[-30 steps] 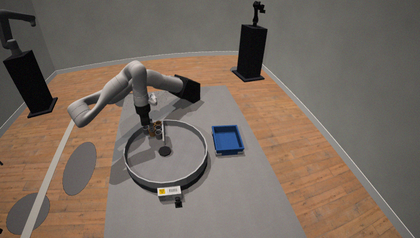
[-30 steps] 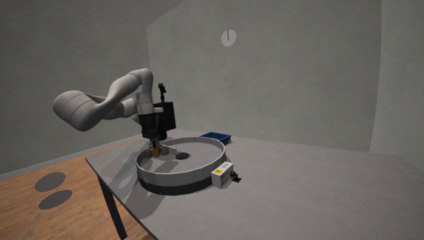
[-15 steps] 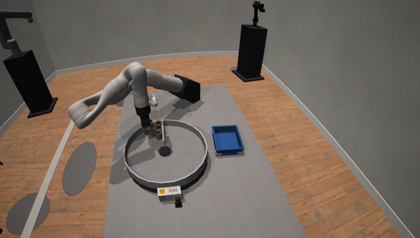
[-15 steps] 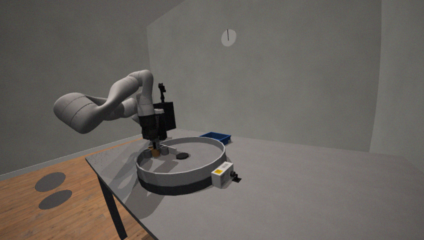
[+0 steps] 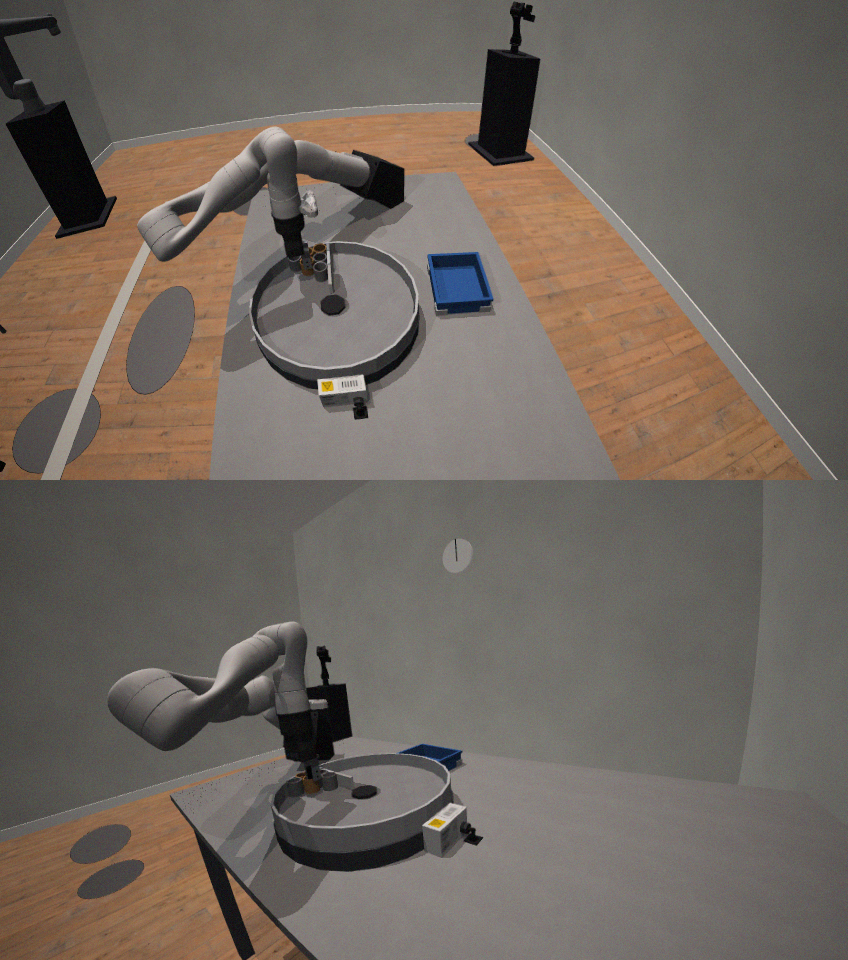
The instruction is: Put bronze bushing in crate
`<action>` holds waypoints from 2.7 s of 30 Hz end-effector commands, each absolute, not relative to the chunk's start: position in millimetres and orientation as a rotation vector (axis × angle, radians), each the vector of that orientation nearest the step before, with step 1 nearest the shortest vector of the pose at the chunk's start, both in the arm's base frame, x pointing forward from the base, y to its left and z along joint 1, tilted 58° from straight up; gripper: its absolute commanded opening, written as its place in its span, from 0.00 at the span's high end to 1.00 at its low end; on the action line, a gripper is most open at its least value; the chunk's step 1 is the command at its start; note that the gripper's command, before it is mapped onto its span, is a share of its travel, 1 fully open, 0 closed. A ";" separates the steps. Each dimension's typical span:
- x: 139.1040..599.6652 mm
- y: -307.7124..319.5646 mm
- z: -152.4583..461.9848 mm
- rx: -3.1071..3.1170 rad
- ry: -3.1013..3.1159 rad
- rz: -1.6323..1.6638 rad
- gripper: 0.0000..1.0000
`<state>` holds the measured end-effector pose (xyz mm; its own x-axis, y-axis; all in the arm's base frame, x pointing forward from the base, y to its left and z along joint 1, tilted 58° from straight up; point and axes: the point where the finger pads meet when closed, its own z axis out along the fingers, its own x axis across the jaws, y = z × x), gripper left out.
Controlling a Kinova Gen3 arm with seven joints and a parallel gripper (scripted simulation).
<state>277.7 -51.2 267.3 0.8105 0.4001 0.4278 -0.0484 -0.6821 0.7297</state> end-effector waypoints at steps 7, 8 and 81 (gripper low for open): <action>279.1 -54.0 264.9 2.216 0.257 0.736 0.55; 279.1 -54.0 264.9 2.216 0.257 0.736 0.55; 288.6 -60.7 259.2 2.214 0.258 0.746 1.00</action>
<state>288.8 -60.9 259.1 0.8079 0.4018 0.4311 -0.0494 -0.6827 0.7290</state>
